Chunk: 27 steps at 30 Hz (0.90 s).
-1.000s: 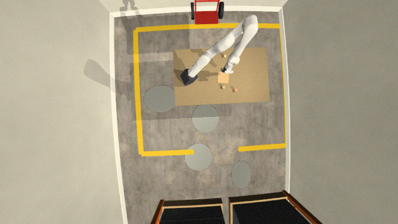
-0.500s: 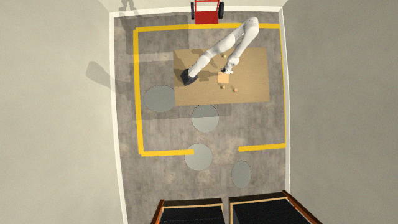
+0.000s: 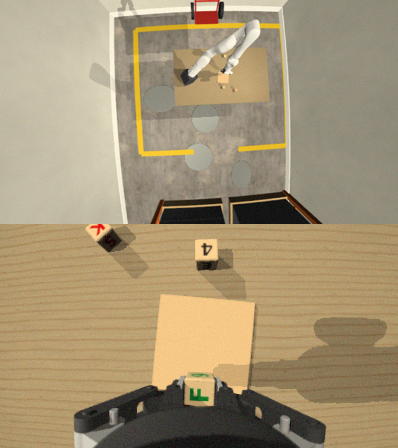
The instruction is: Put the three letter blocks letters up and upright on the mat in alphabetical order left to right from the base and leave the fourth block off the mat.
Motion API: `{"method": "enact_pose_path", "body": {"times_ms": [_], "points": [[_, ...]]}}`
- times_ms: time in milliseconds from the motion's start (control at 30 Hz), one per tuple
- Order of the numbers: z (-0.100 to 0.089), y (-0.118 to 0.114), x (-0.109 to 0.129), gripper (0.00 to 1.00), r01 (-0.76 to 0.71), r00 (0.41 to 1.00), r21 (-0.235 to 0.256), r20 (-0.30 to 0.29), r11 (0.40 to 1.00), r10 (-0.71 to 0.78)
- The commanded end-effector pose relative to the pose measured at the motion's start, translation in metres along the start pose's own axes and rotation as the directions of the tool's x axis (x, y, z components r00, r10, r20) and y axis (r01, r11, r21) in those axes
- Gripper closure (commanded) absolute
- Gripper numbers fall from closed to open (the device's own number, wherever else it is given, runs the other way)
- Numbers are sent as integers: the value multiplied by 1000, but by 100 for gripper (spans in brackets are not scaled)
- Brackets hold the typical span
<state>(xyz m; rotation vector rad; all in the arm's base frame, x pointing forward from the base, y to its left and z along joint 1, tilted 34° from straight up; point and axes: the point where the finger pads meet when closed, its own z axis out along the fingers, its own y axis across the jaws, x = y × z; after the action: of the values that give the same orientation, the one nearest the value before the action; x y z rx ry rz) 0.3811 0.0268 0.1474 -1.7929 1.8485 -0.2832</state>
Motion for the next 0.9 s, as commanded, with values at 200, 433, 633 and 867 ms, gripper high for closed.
{"method": "enact_pose_path", "body": {"times_ms": [200, 433, 633, 867], "points": [[11, 3, -5, 74, 8, 1000, -10, 9, 1000, -8], [19, 3, -5, 74, 8, 1000, -10, 9, 1000, -8], [26, 4, -5, 74, 8, 1000, -10, 9, 1000, -8], [31, 4, -5, 74, 8, 1000, -10, 9, 1000, -8]]}}
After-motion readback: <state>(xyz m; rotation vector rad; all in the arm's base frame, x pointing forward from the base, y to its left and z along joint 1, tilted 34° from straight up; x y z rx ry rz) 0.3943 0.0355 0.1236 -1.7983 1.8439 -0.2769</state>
